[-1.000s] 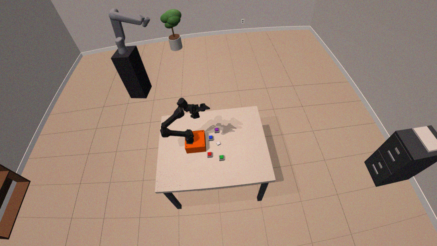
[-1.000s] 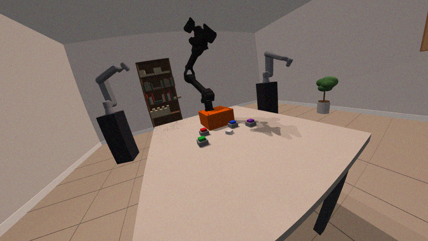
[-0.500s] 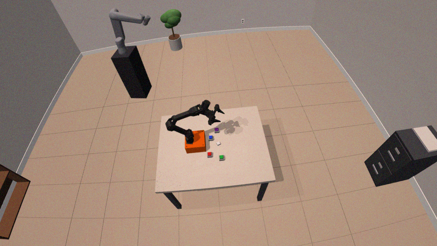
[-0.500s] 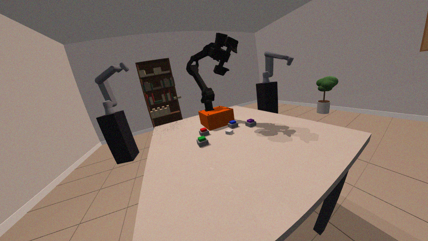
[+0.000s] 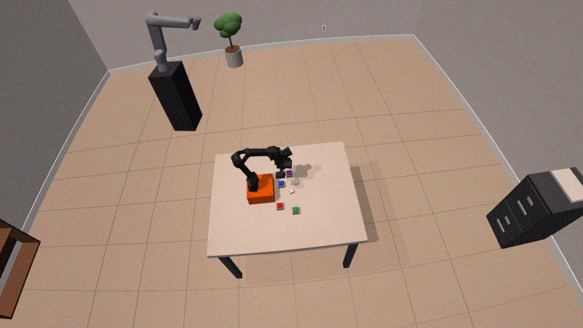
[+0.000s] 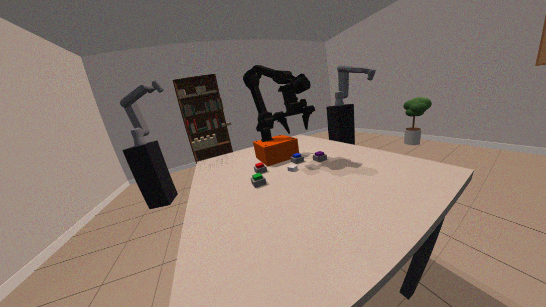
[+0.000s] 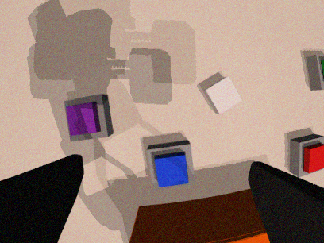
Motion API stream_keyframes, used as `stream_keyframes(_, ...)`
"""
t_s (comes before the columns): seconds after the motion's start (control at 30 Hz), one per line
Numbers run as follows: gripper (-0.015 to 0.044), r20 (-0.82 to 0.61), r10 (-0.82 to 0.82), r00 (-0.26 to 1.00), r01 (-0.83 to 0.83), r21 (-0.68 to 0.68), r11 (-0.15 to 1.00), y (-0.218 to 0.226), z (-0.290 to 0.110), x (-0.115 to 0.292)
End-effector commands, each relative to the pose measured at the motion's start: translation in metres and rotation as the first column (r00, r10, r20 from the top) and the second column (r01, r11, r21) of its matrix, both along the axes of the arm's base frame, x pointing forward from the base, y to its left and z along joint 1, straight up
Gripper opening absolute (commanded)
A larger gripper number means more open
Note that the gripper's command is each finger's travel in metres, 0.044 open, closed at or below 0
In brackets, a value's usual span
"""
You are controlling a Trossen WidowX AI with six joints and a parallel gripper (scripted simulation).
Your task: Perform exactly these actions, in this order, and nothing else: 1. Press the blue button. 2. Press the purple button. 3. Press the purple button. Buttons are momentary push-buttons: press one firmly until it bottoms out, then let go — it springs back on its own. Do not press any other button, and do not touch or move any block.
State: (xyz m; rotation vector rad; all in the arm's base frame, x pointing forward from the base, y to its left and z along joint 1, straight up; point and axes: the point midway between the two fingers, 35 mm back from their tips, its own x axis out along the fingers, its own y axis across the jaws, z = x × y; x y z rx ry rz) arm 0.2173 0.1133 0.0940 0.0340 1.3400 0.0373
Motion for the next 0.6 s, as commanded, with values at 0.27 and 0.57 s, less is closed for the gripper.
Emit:
stream_keyframes(0.27,0.0400,-0.208,0.185,0.961,-0.197,-0.040,0.980,-0.006,-0.031,-0.033)
stream_keyframes(0.57,0.0164,-0.208,0.184,0.960,-0.197,-0.040,0.980,-0.005,-0.093,-0.032)
